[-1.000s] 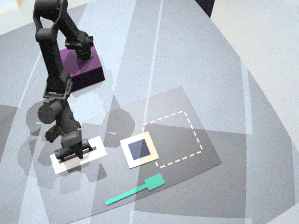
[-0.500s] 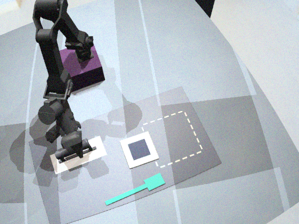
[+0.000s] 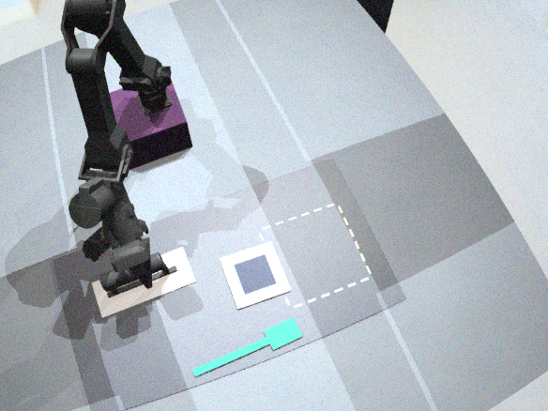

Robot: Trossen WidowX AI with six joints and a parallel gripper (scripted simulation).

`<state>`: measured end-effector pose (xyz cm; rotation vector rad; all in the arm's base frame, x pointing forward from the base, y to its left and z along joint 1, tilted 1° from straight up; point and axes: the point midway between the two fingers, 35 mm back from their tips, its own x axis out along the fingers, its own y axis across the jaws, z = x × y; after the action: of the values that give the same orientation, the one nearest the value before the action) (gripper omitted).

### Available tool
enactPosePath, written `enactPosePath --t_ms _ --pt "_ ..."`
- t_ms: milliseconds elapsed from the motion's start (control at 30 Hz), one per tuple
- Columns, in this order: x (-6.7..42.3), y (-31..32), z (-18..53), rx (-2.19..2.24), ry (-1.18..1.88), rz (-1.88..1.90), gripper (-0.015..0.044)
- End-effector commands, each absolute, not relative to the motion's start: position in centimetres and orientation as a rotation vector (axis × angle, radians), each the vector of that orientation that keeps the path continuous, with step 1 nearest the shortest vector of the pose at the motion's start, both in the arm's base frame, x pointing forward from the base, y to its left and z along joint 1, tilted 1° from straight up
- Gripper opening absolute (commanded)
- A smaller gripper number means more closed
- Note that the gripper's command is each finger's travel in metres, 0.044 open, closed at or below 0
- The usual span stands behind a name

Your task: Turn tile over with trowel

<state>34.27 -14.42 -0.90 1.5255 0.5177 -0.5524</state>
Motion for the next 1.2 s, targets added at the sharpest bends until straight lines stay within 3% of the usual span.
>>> enactPosePath --t_ms 0,433,1167 --pt "34.6 -14.7 1.0 1.519 0.501 -0.543 0.0000" --pt "34.4 -14.5 4.8 1.518 0.502 -0.542 0.0000" --pt "40.0 -9.5 3.9 1.446 0.425 -0.607 0.0000"
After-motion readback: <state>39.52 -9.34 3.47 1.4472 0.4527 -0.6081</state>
